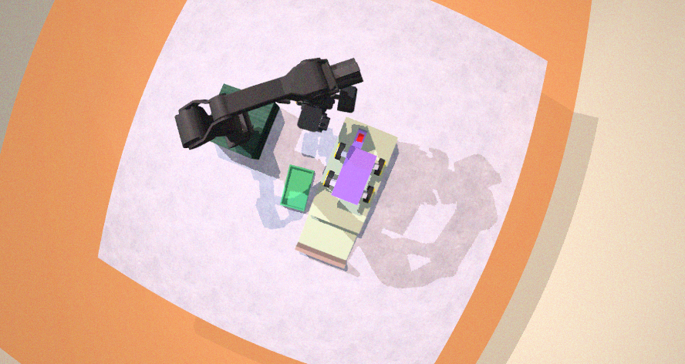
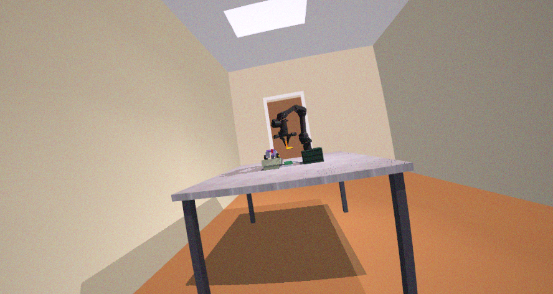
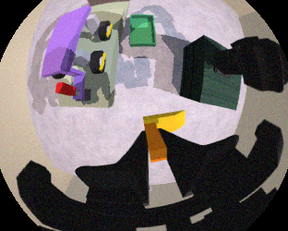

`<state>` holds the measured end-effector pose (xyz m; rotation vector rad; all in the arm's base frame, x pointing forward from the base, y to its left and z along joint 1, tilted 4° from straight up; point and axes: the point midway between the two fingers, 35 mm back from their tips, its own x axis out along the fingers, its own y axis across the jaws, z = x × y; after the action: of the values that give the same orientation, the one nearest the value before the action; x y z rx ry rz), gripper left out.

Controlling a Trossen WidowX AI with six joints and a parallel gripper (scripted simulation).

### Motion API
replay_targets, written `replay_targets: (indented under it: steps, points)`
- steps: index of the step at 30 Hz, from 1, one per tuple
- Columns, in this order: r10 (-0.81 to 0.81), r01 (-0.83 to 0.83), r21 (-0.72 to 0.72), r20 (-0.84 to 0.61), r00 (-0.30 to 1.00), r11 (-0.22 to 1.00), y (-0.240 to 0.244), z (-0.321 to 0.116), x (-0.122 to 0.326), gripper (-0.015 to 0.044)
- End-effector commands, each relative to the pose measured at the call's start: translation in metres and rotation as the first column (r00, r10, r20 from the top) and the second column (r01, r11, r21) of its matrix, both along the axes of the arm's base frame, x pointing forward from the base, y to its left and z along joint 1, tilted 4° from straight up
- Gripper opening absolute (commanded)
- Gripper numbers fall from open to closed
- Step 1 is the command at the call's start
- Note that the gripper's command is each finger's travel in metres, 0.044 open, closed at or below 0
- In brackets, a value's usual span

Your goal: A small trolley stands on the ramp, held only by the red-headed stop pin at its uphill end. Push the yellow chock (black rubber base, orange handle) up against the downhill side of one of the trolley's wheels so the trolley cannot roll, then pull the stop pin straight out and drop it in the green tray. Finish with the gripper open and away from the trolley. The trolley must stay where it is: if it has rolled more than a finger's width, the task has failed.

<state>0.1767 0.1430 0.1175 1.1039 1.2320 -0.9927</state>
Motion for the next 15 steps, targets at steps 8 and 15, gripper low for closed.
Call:
replay_targets:
  steps: [8, 15]
  points:
    - [-0.18, 0.18, 0.017, -0.005, 0.984, 0.983, 0.0, 0.001, 0.0, 0.0]
    - [-0.201, 0.201, 0.018, -0.005, 0.98, 0.979, -0.015, -0.001, 0.004, 0.0]
